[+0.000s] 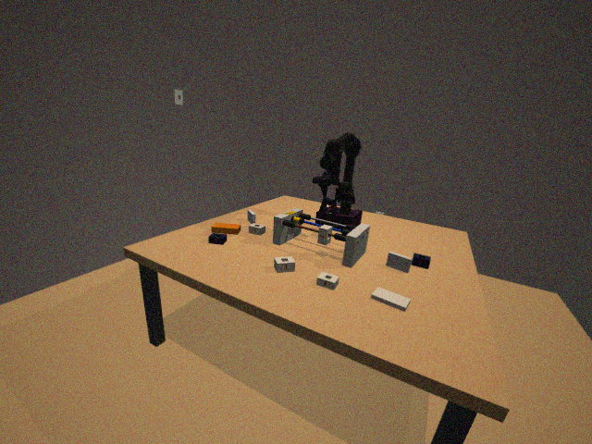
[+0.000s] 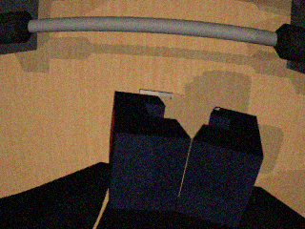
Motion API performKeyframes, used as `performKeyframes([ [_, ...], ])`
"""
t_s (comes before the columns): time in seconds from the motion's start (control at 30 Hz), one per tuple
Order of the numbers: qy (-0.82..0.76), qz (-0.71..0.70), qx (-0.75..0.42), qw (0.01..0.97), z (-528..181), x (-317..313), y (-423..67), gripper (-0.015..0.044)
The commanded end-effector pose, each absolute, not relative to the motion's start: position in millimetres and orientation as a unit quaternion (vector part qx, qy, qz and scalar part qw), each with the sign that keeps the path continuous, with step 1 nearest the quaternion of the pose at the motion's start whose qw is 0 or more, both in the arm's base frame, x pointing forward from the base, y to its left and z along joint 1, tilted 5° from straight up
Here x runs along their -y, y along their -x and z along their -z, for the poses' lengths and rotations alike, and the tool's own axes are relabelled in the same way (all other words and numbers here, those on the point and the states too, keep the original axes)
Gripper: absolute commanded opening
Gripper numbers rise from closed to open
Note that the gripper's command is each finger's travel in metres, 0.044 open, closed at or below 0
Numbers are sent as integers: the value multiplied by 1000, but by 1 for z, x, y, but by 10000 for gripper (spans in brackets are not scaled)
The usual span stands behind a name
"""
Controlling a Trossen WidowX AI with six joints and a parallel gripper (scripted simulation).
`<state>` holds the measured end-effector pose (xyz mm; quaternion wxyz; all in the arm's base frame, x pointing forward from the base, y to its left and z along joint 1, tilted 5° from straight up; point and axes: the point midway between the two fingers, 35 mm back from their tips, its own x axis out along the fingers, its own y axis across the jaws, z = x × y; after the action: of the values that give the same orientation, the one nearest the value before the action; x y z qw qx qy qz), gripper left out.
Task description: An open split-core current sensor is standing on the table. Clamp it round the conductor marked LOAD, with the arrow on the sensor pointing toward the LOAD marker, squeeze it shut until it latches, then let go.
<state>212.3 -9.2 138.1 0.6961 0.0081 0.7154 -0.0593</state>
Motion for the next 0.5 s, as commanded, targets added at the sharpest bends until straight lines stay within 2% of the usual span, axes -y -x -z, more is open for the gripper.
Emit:
performKeyframes([
  [0.0, -21, 69, -712, 699, -144, 8, -215, 0],
  [0.47, -182, 231, -675, 676, -148, 9, -257, 0],
])
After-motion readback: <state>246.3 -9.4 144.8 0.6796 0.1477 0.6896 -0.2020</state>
